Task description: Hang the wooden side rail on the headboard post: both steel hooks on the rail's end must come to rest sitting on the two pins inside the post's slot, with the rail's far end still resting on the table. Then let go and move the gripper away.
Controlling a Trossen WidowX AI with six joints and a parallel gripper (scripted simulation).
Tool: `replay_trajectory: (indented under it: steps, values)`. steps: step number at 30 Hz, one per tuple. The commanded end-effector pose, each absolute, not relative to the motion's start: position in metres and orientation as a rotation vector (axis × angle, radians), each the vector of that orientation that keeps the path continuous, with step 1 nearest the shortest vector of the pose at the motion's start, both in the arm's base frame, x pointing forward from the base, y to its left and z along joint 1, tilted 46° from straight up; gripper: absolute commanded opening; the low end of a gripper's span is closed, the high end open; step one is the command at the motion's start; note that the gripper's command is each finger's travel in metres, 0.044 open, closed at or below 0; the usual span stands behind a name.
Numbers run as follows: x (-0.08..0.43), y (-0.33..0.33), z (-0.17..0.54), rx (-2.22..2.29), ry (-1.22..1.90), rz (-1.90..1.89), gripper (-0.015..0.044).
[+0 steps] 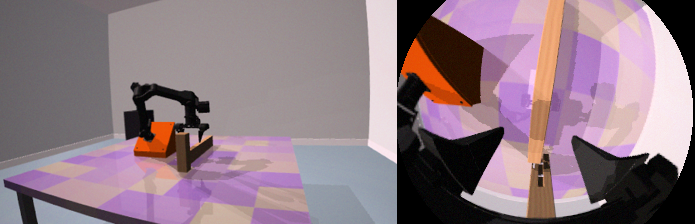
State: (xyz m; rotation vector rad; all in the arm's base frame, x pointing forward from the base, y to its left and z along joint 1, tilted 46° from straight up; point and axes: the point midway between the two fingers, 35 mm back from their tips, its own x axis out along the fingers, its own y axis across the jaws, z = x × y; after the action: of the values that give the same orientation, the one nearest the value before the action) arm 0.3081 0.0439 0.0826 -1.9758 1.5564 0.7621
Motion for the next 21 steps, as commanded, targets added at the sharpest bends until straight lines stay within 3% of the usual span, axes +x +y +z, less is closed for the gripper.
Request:
replay_trajectory:
  steps: [1,21]
  values:
    - [0.31,0.035,0.075,-1.986,1.556,0.761,0.044]
    - [0.317,0.015,0.054,-1.985,1.555,0.762,0.044]
